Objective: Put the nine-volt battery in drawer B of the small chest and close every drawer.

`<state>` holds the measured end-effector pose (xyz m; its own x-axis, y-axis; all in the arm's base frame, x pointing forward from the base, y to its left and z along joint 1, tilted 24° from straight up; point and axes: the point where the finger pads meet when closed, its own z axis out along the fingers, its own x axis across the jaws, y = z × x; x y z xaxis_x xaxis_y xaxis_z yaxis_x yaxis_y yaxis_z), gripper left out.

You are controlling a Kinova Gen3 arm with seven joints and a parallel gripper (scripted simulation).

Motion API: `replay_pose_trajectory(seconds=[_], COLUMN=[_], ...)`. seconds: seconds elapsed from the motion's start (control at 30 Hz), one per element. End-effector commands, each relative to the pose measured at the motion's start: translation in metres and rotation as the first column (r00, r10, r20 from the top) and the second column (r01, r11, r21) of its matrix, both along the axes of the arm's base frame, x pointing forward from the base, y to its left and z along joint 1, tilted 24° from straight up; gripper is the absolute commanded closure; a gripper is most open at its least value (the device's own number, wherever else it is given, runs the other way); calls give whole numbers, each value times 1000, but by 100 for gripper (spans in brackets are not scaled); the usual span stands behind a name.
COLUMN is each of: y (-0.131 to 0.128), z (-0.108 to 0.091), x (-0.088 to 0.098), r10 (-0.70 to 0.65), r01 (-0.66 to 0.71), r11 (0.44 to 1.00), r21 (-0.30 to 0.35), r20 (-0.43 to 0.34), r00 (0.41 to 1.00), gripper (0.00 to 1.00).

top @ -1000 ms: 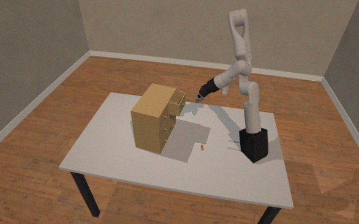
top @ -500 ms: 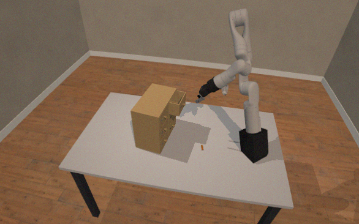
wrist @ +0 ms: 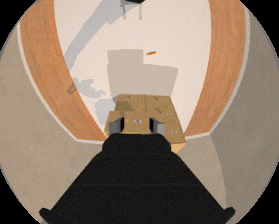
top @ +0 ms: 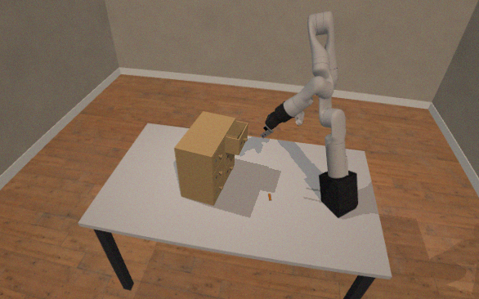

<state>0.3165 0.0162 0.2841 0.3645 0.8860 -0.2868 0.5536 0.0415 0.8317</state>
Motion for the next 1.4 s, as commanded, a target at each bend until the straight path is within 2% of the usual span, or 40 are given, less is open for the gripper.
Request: replay_pose_trajectory(seconds=[0.0,0.37,0.93,1.37], y=[0,1,4,7], z=[3,6,12,19], x=[1,0,-1,-3], r10=[-9,-24,-56,-83], r01=[9,26,72,126], r11=[1000,999,994,985], r21=[12,33,79,121], r20=[-2,-54,-179,-312], r00=[1000,998,982,947], gripper=[0,0,0,0])
